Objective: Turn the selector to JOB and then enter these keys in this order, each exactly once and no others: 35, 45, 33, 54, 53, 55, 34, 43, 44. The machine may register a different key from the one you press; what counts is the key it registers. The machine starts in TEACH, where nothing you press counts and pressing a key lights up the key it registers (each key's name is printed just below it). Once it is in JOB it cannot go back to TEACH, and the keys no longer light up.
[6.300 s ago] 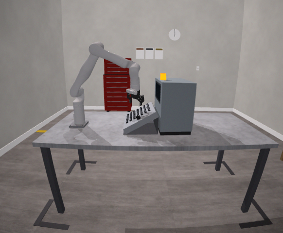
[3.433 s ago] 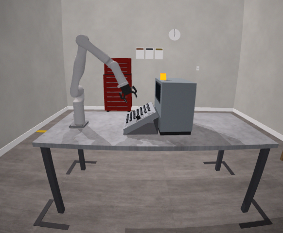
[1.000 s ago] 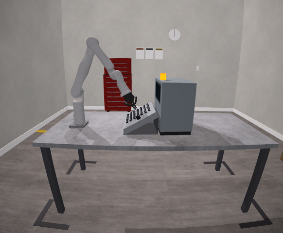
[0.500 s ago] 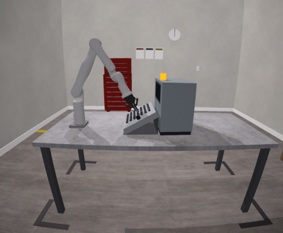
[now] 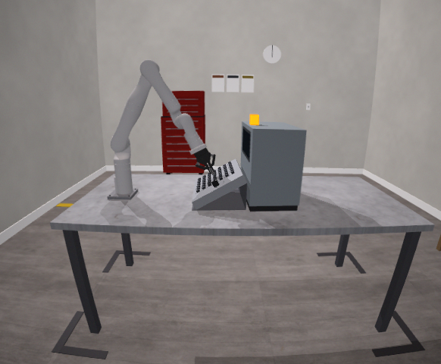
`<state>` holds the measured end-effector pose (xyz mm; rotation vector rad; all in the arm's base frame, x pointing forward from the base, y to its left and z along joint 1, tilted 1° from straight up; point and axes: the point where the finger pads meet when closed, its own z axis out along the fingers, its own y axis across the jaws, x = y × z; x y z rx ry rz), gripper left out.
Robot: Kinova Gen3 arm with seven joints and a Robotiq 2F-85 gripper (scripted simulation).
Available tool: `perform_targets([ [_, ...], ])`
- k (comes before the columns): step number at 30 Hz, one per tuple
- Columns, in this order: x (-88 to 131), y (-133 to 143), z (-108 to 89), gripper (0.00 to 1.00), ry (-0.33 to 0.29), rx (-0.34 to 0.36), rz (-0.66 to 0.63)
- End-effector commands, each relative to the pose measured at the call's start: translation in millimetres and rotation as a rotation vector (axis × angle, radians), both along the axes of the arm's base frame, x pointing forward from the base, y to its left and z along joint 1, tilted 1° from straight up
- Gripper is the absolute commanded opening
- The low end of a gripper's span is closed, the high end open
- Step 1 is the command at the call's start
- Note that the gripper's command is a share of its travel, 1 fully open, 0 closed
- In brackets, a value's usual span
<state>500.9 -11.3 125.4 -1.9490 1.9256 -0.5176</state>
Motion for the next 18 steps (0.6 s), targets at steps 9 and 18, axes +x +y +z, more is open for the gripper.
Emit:
perform_targets([
  [9, 3.1, 0.5, 0.6, 0.1, -0.005, 0.003, -0.003],
  [18, 4.2, 0.9, -0.3, 0.1, -0.007, 0.004, -0.002],
])
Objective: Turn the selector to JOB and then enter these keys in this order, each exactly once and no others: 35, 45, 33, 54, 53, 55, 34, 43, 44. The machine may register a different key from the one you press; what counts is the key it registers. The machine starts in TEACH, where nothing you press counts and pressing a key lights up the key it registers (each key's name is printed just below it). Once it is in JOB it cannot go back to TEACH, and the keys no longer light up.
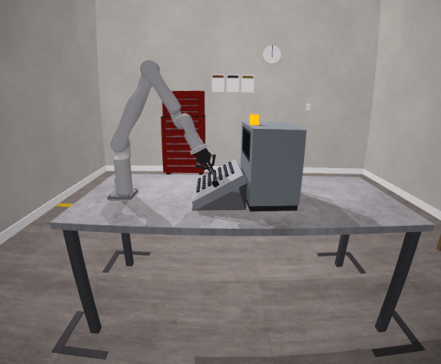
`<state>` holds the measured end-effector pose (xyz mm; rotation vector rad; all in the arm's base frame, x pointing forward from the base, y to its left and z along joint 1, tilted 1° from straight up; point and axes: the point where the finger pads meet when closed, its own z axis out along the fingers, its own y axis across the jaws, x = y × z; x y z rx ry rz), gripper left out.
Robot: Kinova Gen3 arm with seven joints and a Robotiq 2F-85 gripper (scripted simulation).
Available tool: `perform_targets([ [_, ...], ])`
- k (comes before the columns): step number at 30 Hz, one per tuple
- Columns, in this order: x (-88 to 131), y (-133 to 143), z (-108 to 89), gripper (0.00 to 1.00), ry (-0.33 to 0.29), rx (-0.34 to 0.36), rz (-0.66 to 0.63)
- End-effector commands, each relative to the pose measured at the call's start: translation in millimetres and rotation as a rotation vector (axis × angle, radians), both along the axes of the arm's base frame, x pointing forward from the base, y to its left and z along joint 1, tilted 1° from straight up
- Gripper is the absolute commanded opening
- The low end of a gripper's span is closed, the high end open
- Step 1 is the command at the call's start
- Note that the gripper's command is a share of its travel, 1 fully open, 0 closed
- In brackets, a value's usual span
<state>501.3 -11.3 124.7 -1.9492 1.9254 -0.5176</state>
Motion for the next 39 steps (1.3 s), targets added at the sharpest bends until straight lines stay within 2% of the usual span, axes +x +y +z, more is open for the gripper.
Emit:
perform_targets([
  [1, 4.0, 1.0, 0.3, 0.1, -0.007, 0.004, -0.003],
  [39, 7.3, 0.9, -7.7, 0.1, -0.004, 0.003, -0.003],
])
